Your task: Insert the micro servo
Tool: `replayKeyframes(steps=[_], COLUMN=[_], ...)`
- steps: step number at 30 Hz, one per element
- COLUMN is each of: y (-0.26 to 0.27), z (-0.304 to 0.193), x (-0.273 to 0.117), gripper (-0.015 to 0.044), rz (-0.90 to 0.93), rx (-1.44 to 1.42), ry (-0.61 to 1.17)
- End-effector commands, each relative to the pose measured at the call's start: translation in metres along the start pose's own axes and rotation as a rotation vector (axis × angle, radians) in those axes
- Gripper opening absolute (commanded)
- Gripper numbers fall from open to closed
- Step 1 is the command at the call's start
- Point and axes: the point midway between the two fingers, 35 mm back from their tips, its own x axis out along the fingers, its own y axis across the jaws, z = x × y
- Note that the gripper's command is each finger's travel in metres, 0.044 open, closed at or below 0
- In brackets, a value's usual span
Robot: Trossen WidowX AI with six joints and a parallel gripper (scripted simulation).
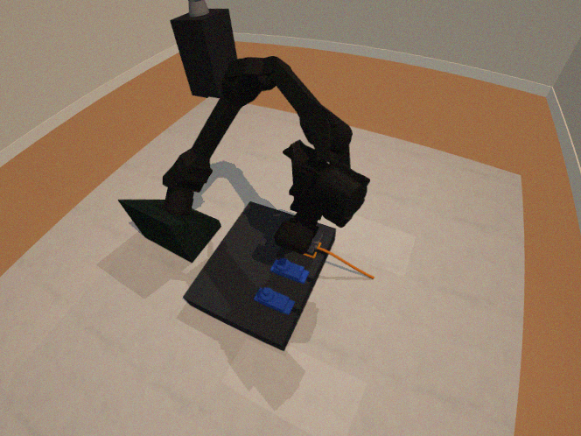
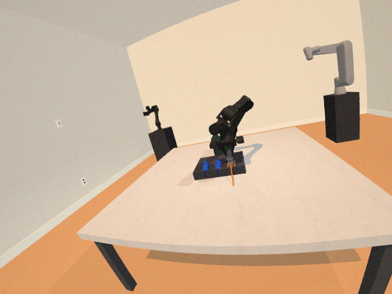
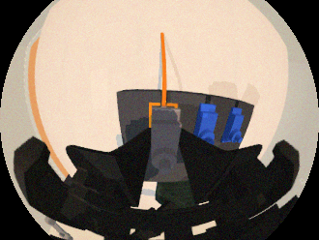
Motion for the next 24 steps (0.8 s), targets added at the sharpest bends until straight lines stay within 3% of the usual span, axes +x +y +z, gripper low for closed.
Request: replayKeyframes(steps=[1, 24], y=[0.001, 0.001], z=[0.000, 0.001], x=[0.003, 0.028], gripper=[0.0000, 0.0000], rz=[0.003, 0.004], rx=[0.002, 0.002], ry=[-0.007, -0.007])
